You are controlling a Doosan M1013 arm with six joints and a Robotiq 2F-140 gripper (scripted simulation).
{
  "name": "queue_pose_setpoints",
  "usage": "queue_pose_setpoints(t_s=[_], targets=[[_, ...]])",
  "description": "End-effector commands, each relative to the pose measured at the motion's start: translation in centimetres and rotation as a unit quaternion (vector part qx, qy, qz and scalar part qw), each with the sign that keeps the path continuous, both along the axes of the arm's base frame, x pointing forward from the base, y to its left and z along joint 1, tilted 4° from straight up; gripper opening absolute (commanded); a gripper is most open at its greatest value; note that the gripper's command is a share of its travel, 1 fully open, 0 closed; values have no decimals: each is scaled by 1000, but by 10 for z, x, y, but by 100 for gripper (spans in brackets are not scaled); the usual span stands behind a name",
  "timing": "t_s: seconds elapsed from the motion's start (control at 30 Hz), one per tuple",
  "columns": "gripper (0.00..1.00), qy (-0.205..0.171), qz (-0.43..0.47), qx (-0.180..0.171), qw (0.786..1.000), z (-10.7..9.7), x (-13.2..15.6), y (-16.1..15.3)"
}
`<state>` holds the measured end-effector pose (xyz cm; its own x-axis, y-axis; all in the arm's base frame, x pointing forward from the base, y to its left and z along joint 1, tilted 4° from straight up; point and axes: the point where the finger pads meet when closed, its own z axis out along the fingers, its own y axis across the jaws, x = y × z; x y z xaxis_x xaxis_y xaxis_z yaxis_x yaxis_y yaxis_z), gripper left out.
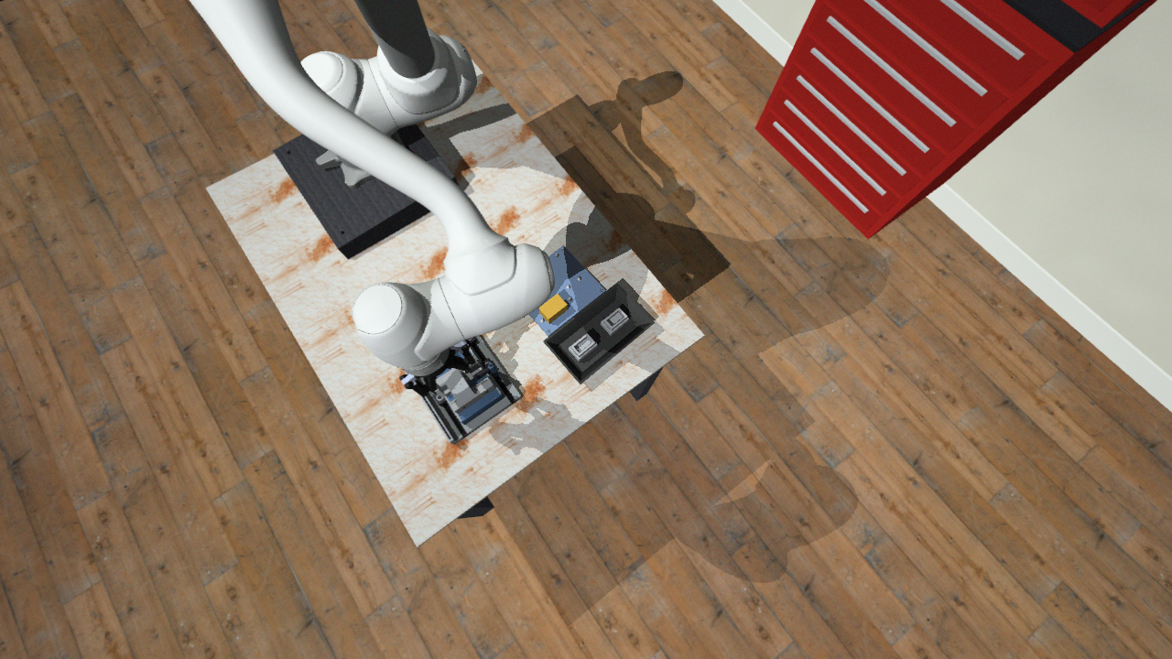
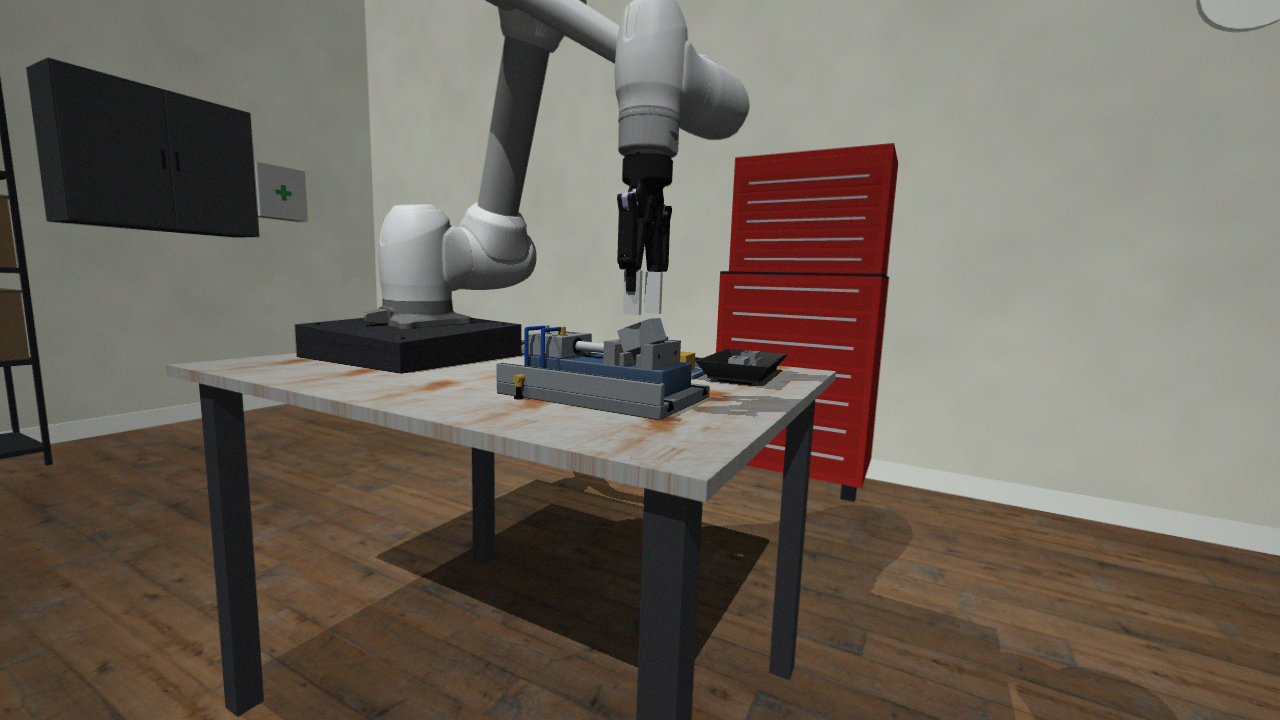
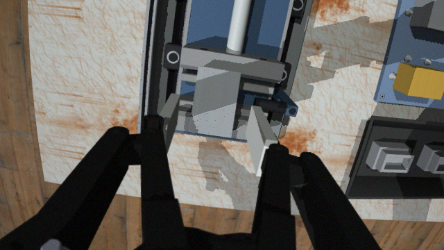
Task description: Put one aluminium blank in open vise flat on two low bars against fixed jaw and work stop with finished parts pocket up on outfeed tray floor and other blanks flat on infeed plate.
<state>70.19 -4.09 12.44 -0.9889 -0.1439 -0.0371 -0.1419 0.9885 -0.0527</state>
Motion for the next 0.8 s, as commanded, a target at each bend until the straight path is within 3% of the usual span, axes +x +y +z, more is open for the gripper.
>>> queue_pose_setpoints(t_s=[0.0, 0.77], targets=[[40, 0, 0, 0, 1000, -3, 0, 0], [40, 0, 0, 0, 1000, -7, 0, 0]])
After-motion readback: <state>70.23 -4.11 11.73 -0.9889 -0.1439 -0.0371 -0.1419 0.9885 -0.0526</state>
